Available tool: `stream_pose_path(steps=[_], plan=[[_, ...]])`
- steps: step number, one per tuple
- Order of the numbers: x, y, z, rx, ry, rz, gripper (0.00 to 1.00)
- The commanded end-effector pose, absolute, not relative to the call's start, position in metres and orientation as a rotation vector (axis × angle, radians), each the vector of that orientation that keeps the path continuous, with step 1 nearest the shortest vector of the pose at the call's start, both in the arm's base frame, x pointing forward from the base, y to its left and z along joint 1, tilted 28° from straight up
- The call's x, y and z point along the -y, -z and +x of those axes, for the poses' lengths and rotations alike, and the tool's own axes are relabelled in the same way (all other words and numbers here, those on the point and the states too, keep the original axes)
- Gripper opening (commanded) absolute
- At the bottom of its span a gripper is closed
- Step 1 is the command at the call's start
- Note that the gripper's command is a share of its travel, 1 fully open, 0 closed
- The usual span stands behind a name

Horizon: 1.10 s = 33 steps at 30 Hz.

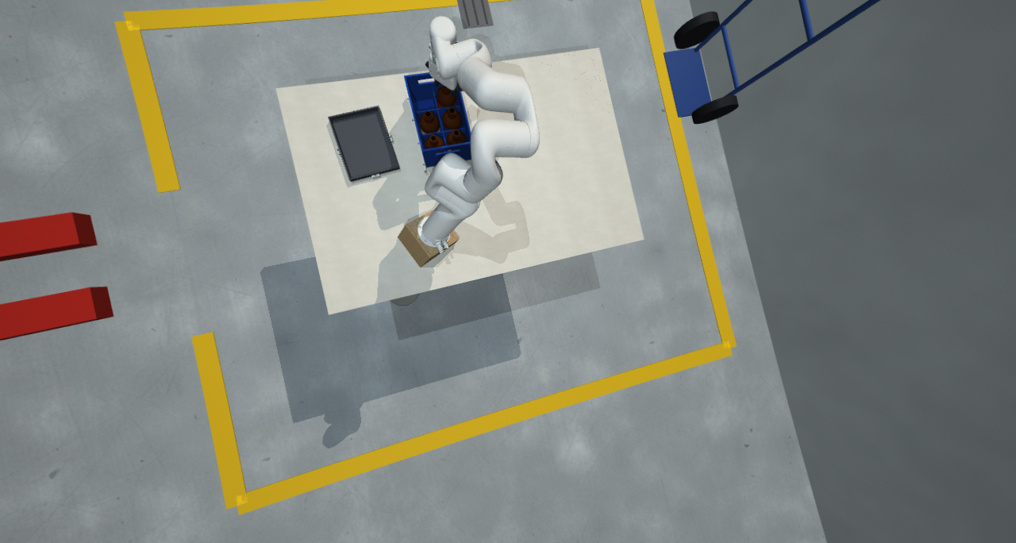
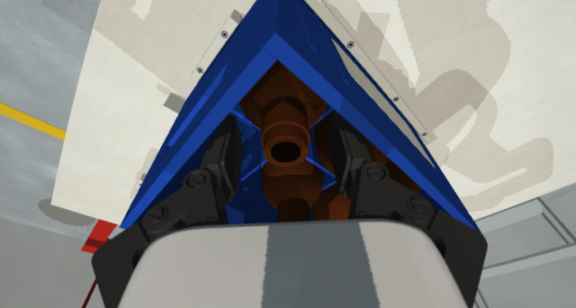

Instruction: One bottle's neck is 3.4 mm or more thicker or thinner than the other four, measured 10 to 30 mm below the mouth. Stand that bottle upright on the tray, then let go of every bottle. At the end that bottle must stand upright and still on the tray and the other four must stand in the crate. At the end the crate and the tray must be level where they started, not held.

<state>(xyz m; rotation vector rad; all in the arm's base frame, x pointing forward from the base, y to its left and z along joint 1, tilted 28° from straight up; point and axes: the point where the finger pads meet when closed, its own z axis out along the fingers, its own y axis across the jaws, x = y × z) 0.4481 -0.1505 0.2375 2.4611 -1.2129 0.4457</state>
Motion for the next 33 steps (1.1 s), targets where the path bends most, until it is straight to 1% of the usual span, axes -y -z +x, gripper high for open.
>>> stream_pose_path(steps=[1, 25, 33], plan=[[0.148, -0.243, 0.449, 1.211, -0.451, 2.462, 0.65], [0.119, -0.301, 0.441, 1.211, -0.451, 2.462, 0.65], [0.114, -0.309, 0.439, 1.211, -0.451, 2.462, 0.65]])
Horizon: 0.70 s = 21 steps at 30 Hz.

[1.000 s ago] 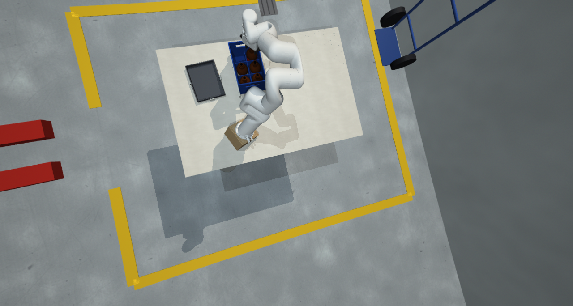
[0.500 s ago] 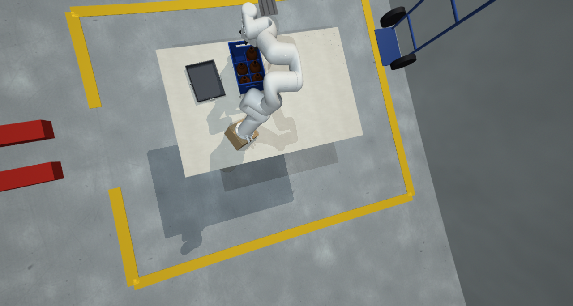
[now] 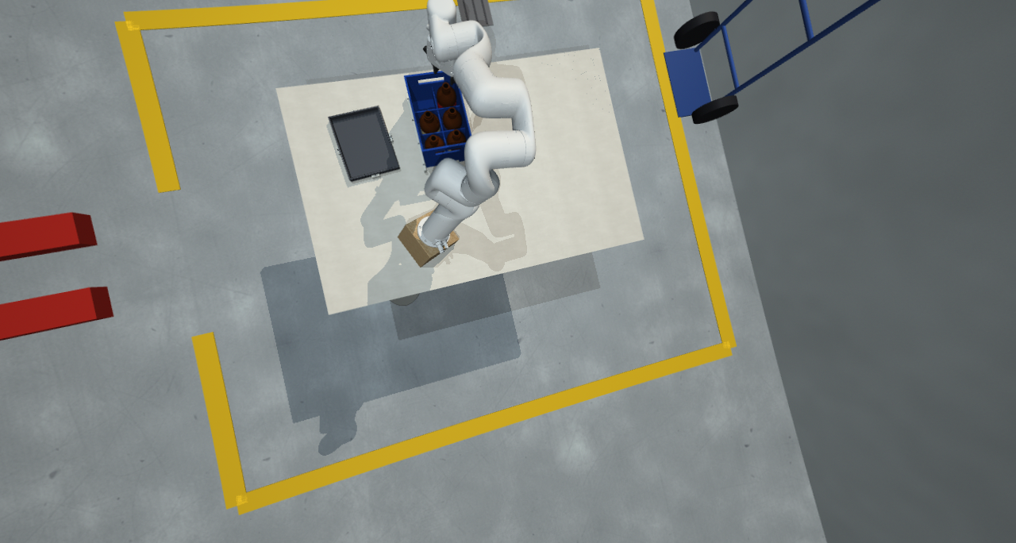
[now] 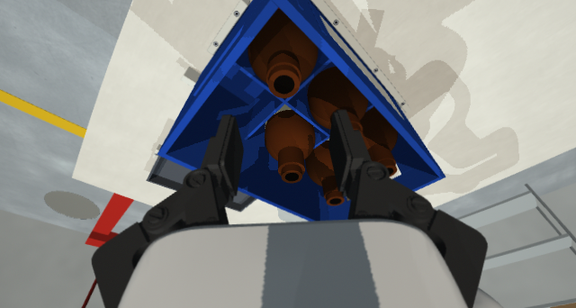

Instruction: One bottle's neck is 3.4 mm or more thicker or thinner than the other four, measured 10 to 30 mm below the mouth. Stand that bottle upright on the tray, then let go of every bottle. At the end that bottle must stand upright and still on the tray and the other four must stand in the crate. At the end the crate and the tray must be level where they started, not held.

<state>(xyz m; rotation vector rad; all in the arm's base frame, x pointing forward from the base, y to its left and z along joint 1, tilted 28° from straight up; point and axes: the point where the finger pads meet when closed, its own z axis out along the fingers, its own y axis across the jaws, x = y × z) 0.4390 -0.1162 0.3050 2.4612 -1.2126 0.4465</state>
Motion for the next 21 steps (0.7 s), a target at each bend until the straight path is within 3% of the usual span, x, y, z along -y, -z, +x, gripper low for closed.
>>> stream_pose_path(steps=[1, 7, 8, 21], plan=[[0.1139, -0.3098, 0.4393, 1.211, -0.451, 2.462, 0.65], [0.1132, -0.3111, 0.4391, 1.211, -0.451, 2.462, 0.65], [0.1132, -0.3111, 0.4391, 1.211, -0.451, 2.462, 0.0], [0.1132, -0.3111, 0.4391, 1.211, -0.451, 2.462, 0.0]])
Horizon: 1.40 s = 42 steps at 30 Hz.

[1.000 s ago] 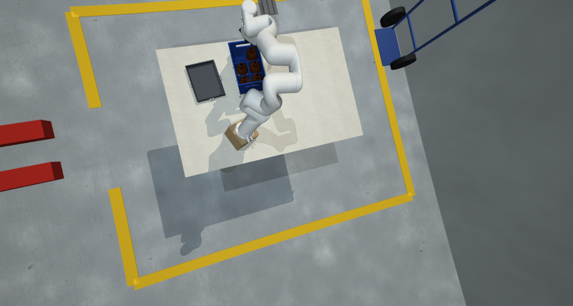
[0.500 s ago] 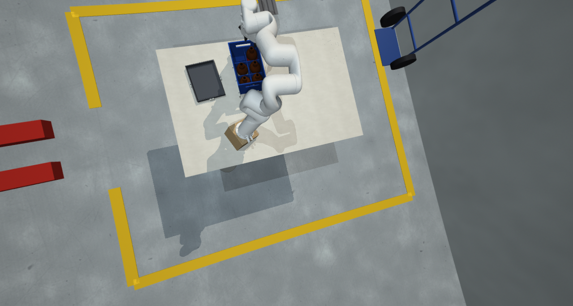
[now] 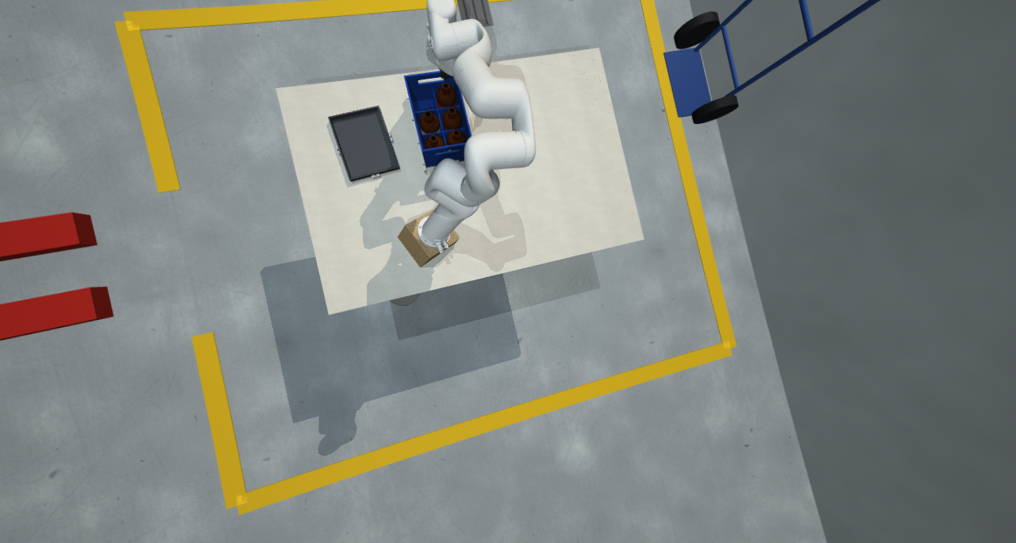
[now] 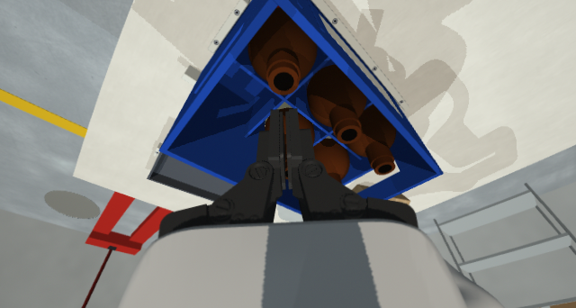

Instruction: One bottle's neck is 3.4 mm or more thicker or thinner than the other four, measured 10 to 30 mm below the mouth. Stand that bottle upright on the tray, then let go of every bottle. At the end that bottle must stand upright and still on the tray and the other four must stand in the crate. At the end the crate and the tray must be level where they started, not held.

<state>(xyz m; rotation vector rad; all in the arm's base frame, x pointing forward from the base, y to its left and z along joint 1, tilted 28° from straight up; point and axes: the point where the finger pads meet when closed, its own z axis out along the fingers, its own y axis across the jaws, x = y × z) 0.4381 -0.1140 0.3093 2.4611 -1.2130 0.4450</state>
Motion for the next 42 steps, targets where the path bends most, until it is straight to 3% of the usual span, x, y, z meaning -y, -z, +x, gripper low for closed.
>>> stream_pose_path(steps=[1, 21, 28, 38, 39, 42], plan=[[0.113, -0.311, 0.439, 1.211, -0.451, 2.462, 0.0], [0.112, -0.311, 0.439, 1.211, -0.451, 2.462, 0.0], [0.055, -0.282, 0.449, 1.212, -0.45, 2.462, 0.0], [0.034, -0.273, 0.45, 1.212, -0.452, 2.463, 0.0], [0.034, -0.273, 0.45, 1.212, -0.452, 2.463, 0.65], [0.034, -0.273, 0.45, 1.212, -0.452, 2.463, 0.65]])
